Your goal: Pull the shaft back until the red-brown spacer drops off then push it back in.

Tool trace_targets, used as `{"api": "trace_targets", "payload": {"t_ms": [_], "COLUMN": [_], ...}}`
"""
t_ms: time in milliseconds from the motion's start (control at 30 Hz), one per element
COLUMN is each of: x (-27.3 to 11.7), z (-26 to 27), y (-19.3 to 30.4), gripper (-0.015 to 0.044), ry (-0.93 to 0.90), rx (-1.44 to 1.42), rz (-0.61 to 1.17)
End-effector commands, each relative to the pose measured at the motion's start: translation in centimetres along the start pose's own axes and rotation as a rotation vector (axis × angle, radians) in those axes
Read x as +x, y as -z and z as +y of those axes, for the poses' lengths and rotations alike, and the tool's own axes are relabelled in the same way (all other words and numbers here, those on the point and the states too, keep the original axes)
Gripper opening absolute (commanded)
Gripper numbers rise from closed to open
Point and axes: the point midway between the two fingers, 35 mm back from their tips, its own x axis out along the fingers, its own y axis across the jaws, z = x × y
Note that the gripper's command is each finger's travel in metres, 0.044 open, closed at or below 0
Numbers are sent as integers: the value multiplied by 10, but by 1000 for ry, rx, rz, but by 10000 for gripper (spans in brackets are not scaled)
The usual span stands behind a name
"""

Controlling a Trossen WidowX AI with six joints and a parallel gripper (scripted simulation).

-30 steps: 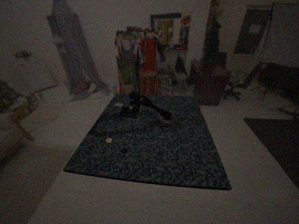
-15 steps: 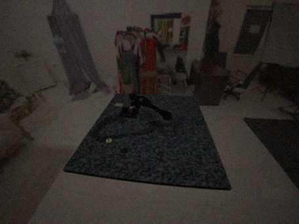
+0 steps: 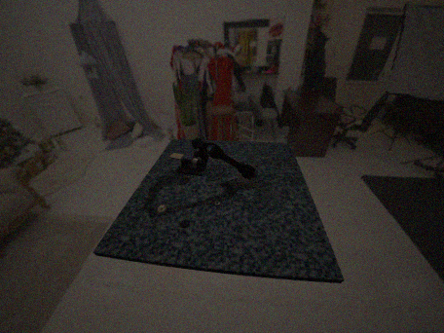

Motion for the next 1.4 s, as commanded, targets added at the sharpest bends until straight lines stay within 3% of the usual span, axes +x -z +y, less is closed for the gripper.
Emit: {"api": "trace_targets", "payload": {"t_ms": [0,200,1367], "x": [0,0,0], "z": [0,0,0], "y": [0,0,17], "gripper": [151,0,0], "ry": [0,0,-3], "rx": [0,0,6], "rz": [0,0,-1]}}
